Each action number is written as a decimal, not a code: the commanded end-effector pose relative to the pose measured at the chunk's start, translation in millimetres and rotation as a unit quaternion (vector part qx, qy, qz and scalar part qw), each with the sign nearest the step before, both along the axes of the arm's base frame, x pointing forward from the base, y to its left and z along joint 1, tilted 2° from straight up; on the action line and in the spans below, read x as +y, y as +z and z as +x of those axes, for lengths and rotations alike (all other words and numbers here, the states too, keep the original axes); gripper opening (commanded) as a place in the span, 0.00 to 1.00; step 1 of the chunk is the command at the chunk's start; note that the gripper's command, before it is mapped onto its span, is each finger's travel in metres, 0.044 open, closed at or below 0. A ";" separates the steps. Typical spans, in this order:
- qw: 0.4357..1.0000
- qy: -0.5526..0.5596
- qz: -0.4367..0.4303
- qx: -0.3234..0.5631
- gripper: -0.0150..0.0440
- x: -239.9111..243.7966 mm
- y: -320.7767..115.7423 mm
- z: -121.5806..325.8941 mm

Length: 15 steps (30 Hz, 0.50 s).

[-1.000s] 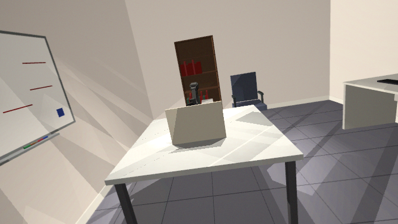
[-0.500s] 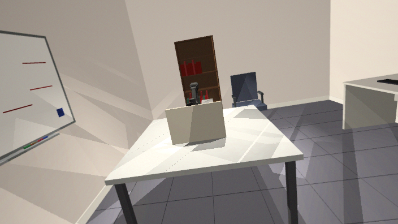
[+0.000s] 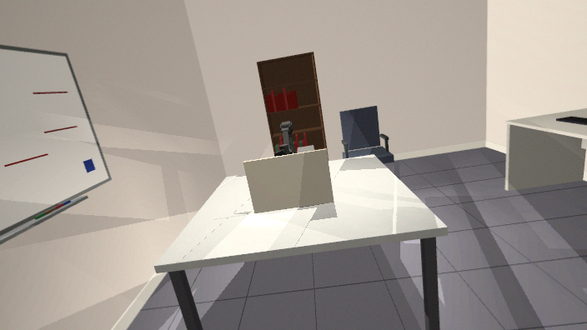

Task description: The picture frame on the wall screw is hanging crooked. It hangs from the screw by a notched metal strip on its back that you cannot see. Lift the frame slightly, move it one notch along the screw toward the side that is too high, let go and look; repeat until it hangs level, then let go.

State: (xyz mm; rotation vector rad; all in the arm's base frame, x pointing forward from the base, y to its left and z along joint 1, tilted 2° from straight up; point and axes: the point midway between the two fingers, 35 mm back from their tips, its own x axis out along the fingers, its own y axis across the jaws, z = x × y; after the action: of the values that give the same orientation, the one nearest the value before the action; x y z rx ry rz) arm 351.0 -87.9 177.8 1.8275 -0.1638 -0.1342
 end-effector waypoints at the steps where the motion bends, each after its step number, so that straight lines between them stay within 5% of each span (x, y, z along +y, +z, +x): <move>1: 1.000 0.003 -0.003 -0.005 0.25 1.0 2.0 0.4; 15: 1.000 0.003 -0.003 -0.005 0.25 1.5 3.1 0.5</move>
State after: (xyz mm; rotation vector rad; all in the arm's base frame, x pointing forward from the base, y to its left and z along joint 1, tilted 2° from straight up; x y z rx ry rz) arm 351.3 -87.1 178.3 1.8270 -0.1639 -0.1296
